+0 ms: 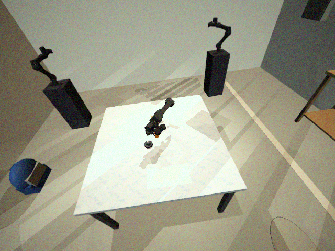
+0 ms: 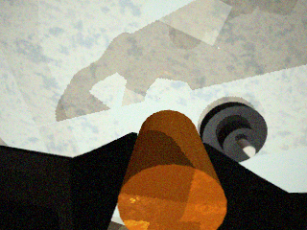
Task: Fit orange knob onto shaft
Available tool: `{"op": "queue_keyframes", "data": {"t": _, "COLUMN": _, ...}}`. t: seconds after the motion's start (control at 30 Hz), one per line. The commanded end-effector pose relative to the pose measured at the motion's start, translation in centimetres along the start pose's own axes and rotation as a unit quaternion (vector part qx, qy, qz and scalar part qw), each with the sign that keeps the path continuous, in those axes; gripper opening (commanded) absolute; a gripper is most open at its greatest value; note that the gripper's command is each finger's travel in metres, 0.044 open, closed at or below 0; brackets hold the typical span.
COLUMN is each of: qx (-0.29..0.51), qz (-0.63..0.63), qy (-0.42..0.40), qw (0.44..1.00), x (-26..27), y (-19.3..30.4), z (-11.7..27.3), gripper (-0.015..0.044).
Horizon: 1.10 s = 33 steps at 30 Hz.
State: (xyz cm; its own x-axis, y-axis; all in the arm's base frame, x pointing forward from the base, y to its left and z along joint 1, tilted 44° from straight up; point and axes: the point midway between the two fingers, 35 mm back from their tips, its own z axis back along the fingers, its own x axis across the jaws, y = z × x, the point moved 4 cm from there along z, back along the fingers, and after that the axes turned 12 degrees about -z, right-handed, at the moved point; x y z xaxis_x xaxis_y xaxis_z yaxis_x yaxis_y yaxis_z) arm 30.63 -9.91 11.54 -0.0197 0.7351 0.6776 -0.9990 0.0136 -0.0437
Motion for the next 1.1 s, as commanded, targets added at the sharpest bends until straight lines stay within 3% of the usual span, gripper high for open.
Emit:
{"op": "queue_keyframes", "data": {"t": 0.0, "qx": -0.001, "qz": -0.002, "qy": 0.002, "qw": 1.000, "x": -1.4, "y": 0.1, "z": -0.2, "gripper": 0.0000}}
{"op": "queue_keyframes", "data": {"t": 1.07, "qx": -0.002, "qz": 0.008, "qy": 0.002, "qw": 1.000, "x": -10.0, "y": 1.2, "z": -3.3, "gripper": 0.0000}}
